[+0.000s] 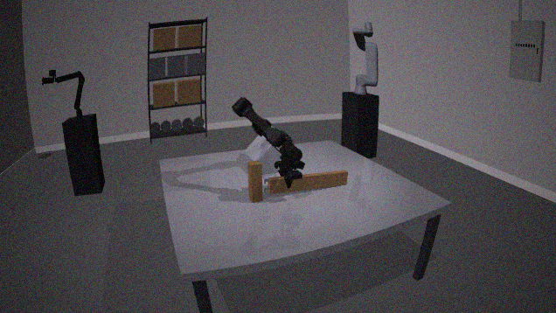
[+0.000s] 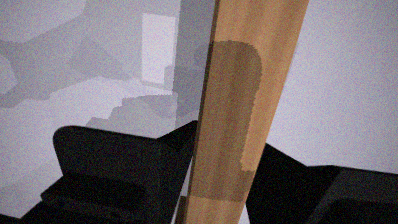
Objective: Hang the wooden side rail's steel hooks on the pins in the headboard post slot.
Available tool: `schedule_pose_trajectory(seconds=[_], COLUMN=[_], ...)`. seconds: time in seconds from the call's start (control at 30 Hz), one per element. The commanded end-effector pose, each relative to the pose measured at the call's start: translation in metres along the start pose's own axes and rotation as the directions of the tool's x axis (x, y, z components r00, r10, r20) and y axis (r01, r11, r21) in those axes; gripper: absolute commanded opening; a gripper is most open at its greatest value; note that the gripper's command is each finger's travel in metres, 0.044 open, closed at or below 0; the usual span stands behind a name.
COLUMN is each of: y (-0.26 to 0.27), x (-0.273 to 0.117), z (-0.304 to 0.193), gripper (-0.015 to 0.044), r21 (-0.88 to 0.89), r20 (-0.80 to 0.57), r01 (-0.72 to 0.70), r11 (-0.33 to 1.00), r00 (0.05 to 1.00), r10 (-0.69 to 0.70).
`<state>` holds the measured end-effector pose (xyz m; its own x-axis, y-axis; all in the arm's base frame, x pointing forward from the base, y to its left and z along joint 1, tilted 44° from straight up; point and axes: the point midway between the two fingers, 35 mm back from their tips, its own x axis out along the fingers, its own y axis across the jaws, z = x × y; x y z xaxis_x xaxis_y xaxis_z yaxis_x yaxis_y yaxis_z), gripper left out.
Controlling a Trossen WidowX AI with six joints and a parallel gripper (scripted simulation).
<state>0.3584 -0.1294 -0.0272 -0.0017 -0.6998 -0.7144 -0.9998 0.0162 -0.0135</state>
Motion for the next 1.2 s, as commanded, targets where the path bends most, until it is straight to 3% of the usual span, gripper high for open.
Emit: schedule_pose_trajectory(seconds=[0.0,1.17], y=[-0.0026,-0.0015], x=[-0.0042,-0.0030], z=[-0.0030,-0.0069], gripper=[0.0000,0.0000], r21=[0.001,0.001], r20=[-0.002,-0.003], r01=[0.010,0.010], r11=[1.000,1.000], r00=[1.000,1.000], r10=[-0.010,-0.010])
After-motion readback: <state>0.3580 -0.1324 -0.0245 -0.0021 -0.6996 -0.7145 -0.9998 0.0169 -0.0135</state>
